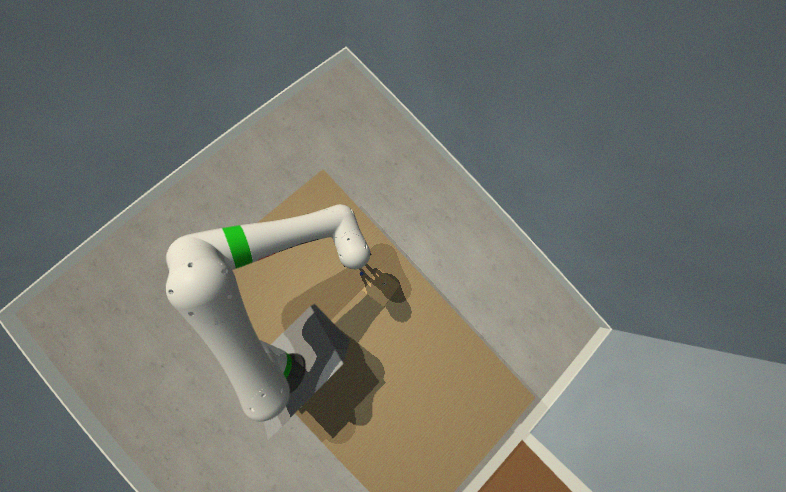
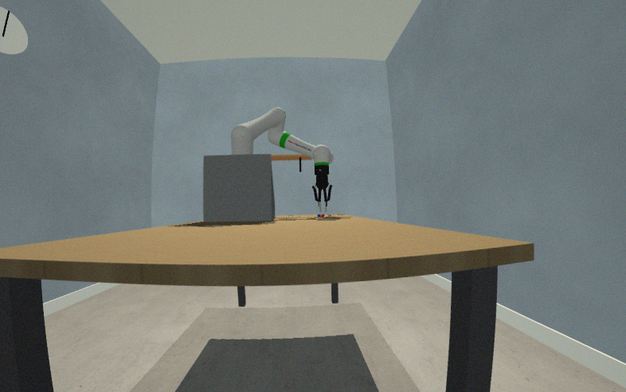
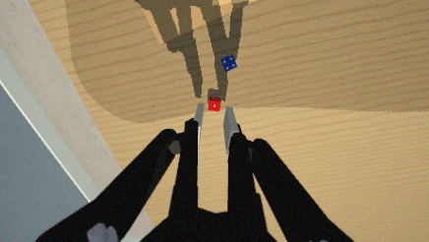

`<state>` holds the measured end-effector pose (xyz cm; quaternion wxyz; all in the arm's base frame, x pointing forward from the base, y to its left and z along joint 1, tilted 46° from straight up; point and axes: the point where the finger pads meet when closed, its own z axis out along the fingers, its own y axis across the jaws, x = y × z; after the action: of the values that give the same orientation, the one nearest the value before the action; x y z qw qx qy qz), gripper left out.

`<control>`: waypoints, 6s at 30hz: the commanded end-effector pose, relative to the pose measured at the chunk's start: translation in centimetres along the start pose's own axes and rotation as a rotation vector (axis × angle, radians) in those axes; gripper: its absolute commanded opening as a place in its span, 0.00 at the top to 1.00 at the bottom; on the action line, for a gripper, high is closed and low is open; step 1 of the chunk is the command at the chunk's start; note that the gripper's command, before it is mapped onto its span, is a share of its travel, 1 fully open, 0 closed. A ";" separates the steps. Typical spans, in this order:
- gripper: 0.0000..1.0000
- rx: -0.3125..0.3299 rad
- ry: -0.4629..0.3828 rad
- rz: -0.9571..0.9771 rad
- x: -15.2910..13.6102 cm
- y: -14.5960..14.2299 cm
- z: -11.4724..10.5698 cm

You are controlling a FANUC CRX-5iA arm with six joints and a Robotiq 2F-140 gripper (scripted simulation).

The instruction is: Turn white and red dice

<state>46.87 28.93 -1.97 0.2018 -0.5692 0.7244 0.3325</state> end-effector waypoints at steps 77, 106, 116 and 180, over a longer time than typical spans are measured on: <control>0.81 0.000 0.000 0.000 0.0 0.0 2.5; 0.81 0.000 0.000 0.000 0.0 0.0 2.7; 0.81 0.000 0.000 0.000 0.0 0.0 2.7; 0.93 0.000 0.000 0.000 0.0 0.0 -7.3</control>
<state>47.48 23.83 3.02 0.2018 -0.5692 0.7244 0.3324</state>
